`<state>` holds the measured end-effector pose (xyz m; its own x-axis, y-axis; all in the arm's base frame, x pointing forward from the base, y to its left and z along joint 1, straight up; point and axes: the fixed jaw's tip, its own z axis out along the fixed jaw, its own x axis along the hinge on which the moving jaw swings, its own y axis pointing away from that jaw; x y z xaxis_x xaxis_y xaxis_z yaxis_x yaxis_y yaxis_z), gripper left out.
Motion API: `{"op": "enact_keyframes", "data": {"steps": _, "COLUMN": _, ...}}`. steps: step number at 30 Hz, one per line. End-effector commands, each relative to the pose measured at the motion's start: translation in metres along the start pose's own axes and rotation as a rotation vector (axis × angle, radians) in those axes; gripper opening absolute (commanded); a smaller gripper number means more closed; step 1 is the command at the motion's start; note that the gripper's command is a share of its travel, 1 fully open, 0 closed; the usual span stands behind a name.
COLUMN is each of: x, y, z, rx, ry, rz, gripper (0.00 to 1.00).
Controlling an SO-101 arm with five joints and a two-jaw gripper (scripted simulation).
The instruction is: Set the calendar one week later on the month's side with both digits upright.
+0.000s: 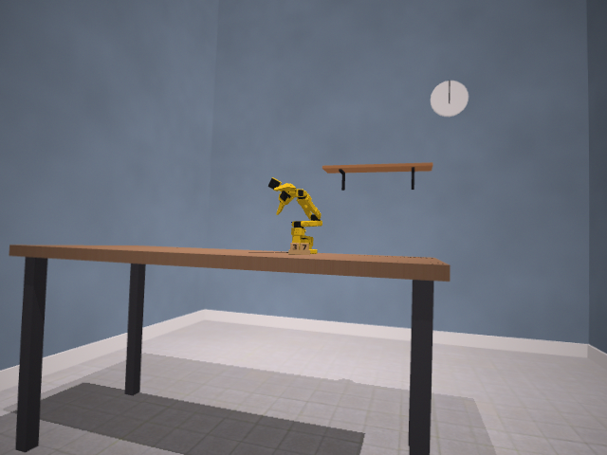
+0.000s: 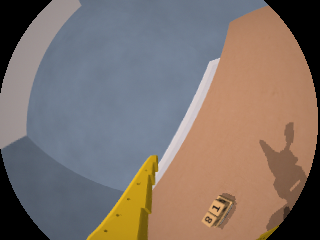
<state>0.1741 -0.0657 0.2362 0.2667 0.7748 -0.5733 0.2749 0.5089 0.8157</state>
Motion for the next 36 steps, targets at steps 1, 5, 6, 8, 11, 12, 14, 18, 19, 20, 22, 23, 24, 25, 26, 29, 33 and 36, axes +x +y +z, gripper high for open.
{"op": "enact_keyframes", "data": {"steps": 1, "x": -0.0002, "y": 0.0002, "z": -0.0002, "rx": -0.001, "ry": -0.001, "rz": 0.001, "gripper": 1.0}}
{"op": "enact_keyframes", "data": {"steps": 5, "x": -0.0002, "y": 0.0002, "z": -0.0002, "rx": -0.001, "ry": -0.001, "rz": 0.001, "gripper": 1.0}}
{"op": "enact_keyframes", "data": {"steps": 6, "x": -0.0002, "y": 0.0002, "z": -0.0002, "rx": -0.001, "ry": -0.001, "rz": 0.001, "gripper": 1.0}}
{"op": "enact_keyframes", "data": {"steps": 8, "x": -0.0002, "y": 0.0002, "z": -0.0002, "rx": -0.001, "ry": -0.001, "rz": 0.001, "gripper": 1.0}}
{"op": "enact_keyframes", "data": {"steps": 11, "x": -0.0002, "y": 0.0002, "z": -0.0002, "rx": -0.001, "ry": -0.001, "rz": 0.001, "gripper": 1.0}}
{"op": "enact_keyframes", "data": {"steps": 12, "x": -0.0002, "y": 0.0002, "z": -0.0002, "rx": -0.001, "ry": -0.001, "rz": 0.001, "gripper": 1.0}}
{"op": "enact_keyframes", "data": {"steps": 14, "x": -0.0002, "y": 0.0002, "z": -0.0002, "rx": -0.001, "ry": -0.001, "rz": 0.001, "gripper": 1.0}}
{"op": "enact_keyframes", "data": {"steps": 18, "x": -0.0002, "y": 0.0002, "z": -0.0002, "rx": -0.001, "ry": -0.001, "rz": 0.001, "gripper": 1.0}}
{"op": "enact_keyframes", "data": {"steps": 19, "x": -0.0002, "y": 0.0002, "z": -0.0002, "rx": -0.001, "ry": -0.001, "rz": 0.001, "gripper": 1.0}}
{"op": "enact_keyframes", "data": {"steps": 20, "x": -0.0002, "y": 0.0002, "z": -0.0002, "rx": -0.001, "ry": -0.001, "rz": 0.001, "gripper": 1.0}}
{"op": "enact_keyframes", "data": {"steps": 22, "x": -0.0002, "y": 0.0002, "z": -0.0002, "rx": -0.001, "ry": -0.001, "rz": 0.001, "gripper": 1.0}}
{"op": "enact_keyframes", "data": {"steps": 23, "x": -0.0001, "y": 0.0002, "z": -0.0002, "rx": -0.001, "ry": -0.001, "rz": 0.001, "gripper": 1.0}}
{"op": "enact_keyframes", "data": {"steps": 24, "x": -0.0001, "y": 0.0001, "z": -0.0001, "rx": -0.001, "ry": 0.0, "rz": -0.002, "gripper": 1.0}}
{"op": "enact_keyframes", "data": {"steps": 25, "x": 0.0, "y": 0.0001, "z": -0.0001, "rx": -0.001, "ry": 0.0, "rz": -0.003, "gripper": 1.0}}
{"op": "enact_keyframes", "data": {"steps": 26, "x": 0.0, "y": 0.0001, "z": -0.0001, "rx": 0.0, "ry": 0.001, "rz": -0.004, "gripper": 1.0}}
{"op": "enact_keyframes", "data": {"steps": 29, "x": 0.0004, "y": 0.0, "z": 0.0, "rx": 0.001, "ry": 0.003, "rz": -0.011, "gripper": 1.0}}
{"op": "enact_keyframes", "data": {"steps": 33, "x": 0.001, "y": -0.0002, "z": 0.0002, "rx": 0.002, "ry": 0.006, "rz": -0.021, "gripper": 1.0}}
{"op": "enact_keyframes", "data": {"steps": 36, "x": 0.0015, "y": -0.0004, "z": 0.0004, "rx": 0.004, "ry": 0.009, "rz": -0.031, "gripper": 0.99}}
